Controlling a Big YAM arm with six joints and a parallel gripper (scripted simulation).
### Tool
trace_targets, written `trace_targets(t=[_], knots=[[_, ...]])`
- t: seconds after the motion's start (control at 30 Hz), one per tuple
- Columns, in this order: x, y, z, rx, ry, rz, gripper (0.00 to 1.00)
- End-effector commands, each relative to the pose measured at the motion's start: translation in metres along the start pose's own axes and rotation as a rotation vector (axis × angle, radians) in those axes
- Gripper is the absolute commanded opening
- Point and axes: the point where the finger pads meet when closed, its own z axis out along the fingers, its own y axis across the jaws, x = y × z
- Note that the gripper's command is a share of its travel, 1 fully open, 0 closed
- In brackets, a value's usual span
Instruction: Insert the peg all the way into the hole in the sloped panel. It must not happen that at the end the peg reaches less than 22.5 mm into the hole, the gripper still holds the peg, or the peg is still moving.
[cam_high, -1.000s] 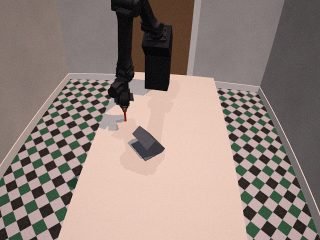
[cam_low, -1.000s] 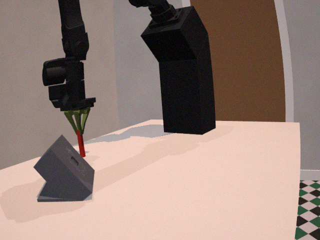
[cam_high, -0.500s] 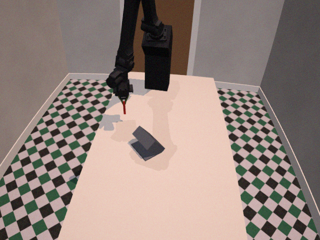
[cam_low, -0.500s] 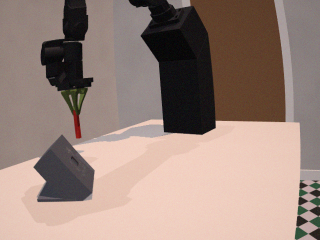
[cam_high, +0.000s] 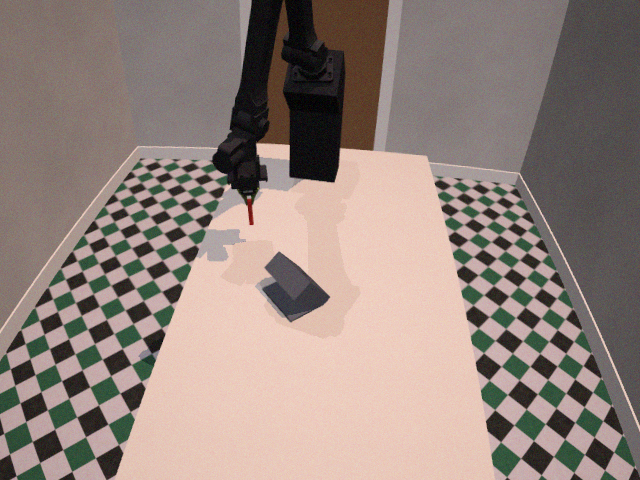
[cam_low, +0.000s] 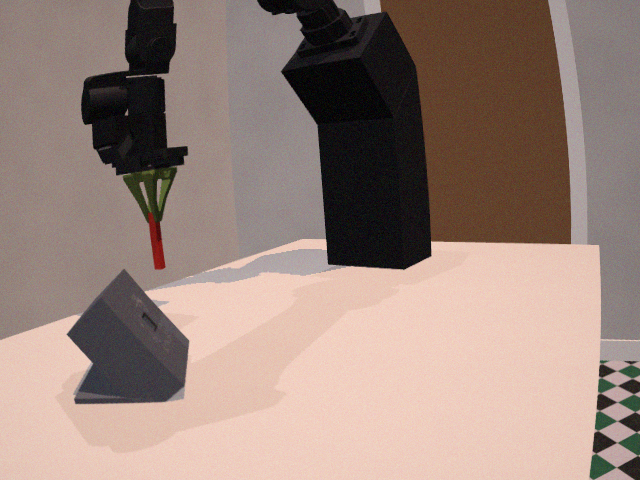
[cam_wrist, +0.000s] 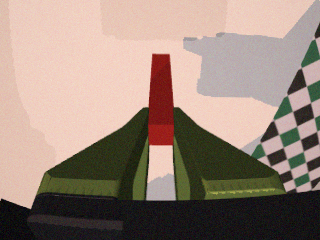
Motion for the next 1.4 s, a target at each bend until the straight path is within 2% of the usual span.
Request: trace_targets(t=[0.0, 0.13, 0.23, 0.27, 0.37, 0.6, 0.7, 0.77, 1.13, 1.23, 1.27, 1.37], knots=[[-0.004, 0.009, 0.006, -0.032, 0.006, 0.011, 0.00], [-0.001, 0.008, 0.007, -0.033, 0.007, 0.024, 0.00], [-0.009, 0.019, 0.012, -0.066, 0.009, 0.017, 0.00], [-0.016, 0.016, 0.013, -0.048, -0.013, -0.006, 0.00], [-0.022, 0.020, 0.014, -0.041, -0.017, -0.025, 0.00], [-0.029, 0.032, 0.022, -0.041, -0.013, -0.062, 0.00], [-0.027, 0.029, 0.017, -0.033, -0.007, -0.057, 0.00], [-0.035, 0.037, 0.024, -0.038, -0.016, -0.079, 0.00], [-0.053, 0.055, 0.031, -0.027, -0.029, -0.141, 0.00], [-0.053, 0.057, 0.032, -0.028, -0.028, -0.146, 0.00], [-0.045, 0.056, 0.032, -0.029, -0.006, -0.139, 0.00], [-0.060, 0.064, 0.035, -0.024, -0.032, -0.168, 0.00]])
